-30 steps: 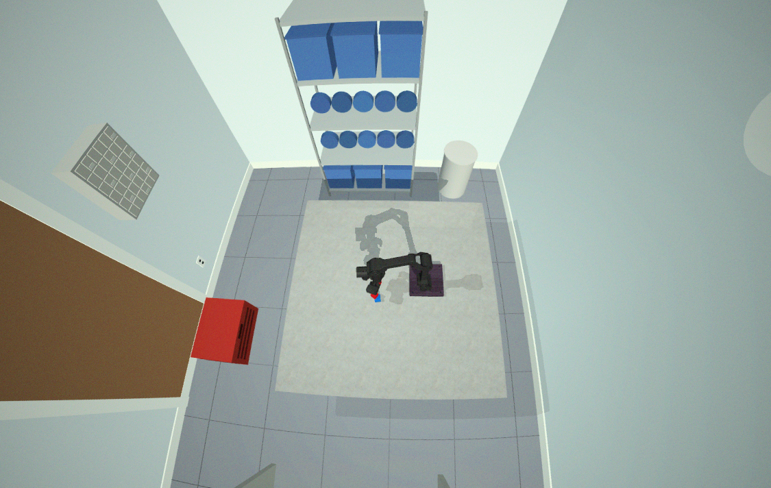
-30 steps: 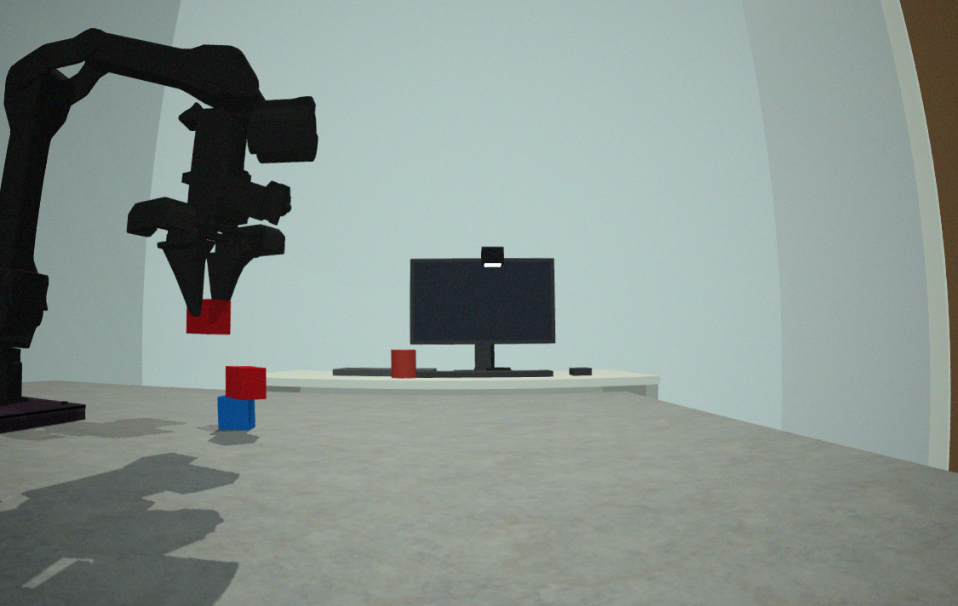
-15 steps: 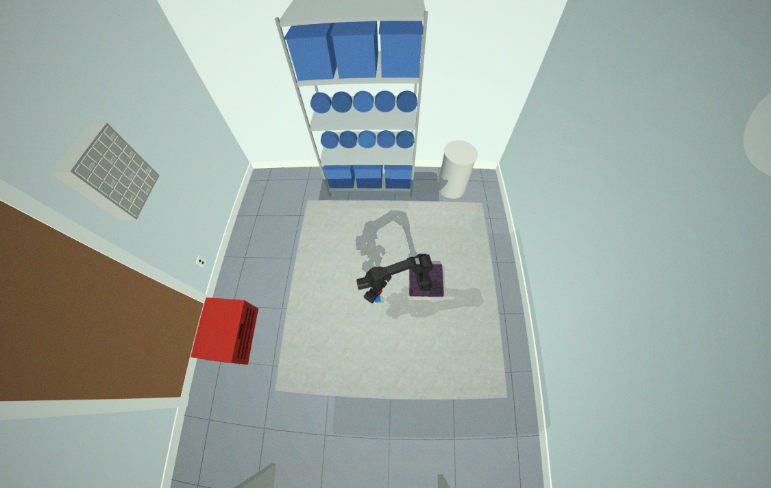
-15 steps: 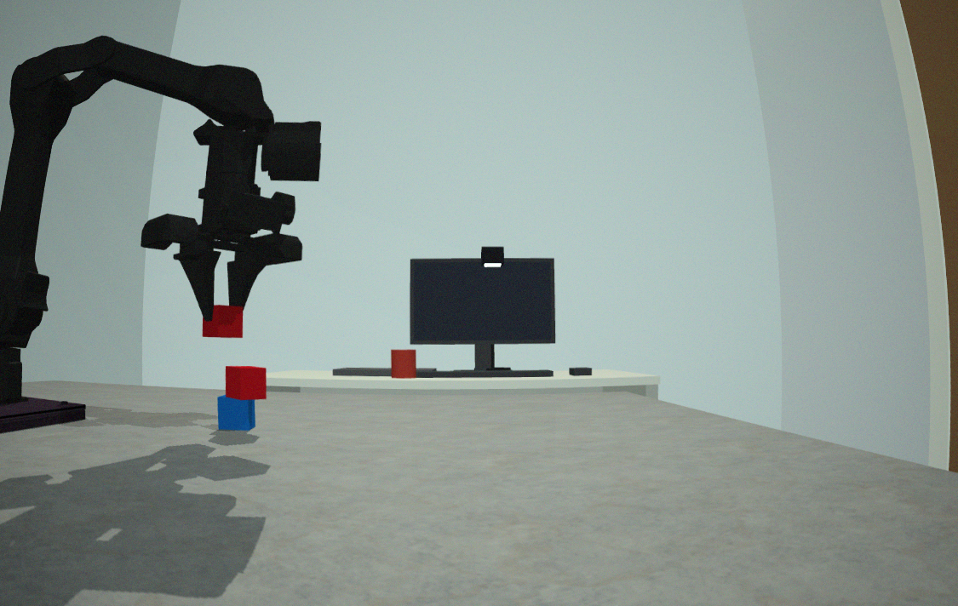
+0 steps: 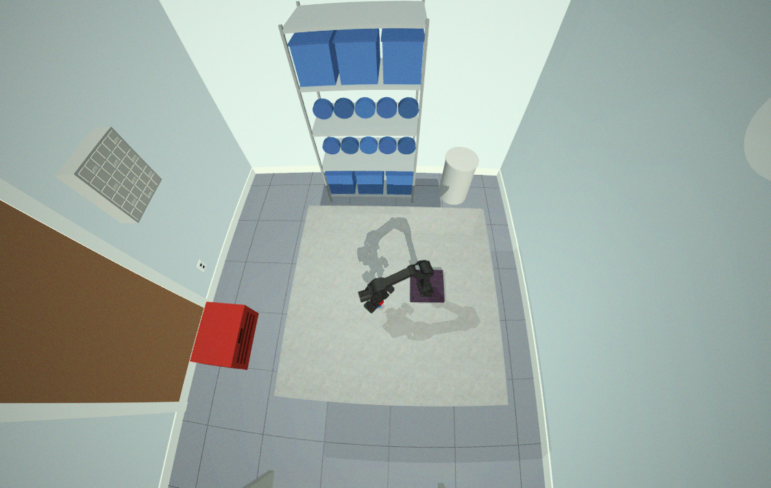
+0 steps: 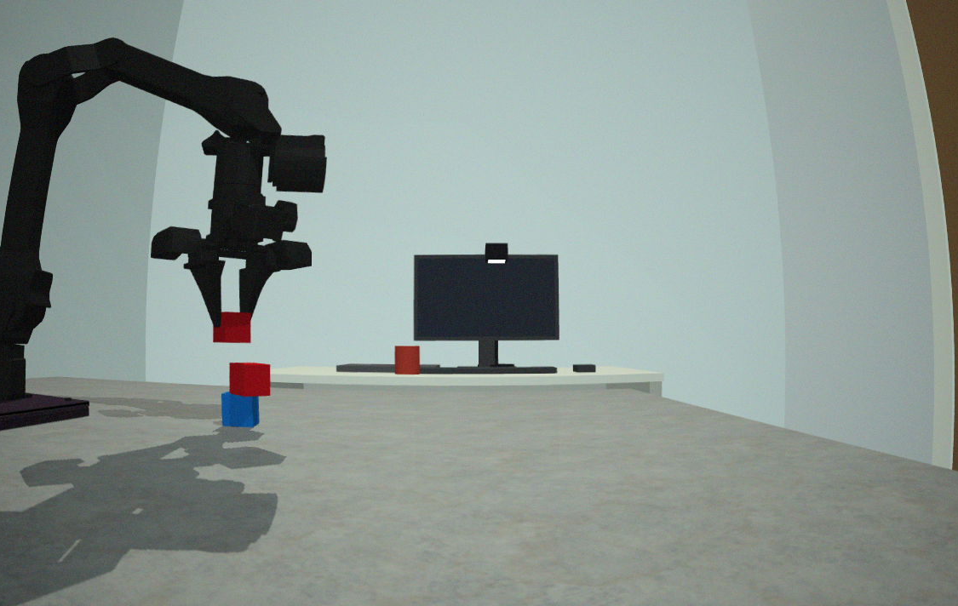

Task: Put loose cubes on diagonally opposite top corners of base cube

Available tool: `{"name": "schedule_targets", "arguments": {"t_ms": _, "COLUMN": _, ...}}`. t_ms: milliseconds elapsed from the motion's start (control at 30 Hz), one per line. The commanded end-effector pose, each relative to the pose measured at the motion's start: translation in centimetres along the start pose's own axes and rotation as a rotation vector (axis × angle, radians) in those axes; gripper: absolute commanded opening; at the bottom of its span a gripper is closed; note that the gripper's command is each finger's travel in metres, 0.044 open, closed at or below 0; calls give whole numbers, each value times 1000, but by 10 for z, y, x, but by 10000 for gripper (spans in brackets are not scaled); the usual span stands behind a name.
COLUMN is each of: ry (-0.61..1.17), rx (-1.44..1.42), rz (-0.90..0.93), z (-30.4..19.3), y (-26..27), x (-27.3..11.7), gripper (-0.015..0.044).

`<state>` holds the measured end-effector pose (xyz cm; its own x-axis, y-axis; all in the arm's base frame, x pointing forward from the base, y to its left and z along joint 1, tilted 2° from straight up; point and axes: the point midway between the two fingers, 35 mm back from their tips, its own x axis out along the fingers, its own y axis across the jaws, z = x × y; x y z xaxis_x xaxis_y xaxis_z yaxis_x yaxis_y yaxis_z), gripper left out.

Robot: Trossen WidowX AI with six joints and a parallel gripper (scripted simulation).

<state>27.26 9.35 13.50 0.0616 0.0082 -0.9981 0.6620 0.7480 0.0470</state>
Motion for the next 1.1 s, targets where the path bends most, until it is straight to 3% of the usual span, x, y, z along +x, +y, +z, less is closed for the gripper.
{"name": "schedule_targets", "arguments": {"t_ms": 0, "ry": -1, "rx": 7, "rz": -5, "z": -1, "y": -1, "x": 11, "gripper": 105}}
{"name": "schedule_targets", "arguments": {"t_ms": 1067, "ry": -1, "rx": 6, "rz": -5, "z": -1, "y": -1, "x": 51, "gripper": 105}}
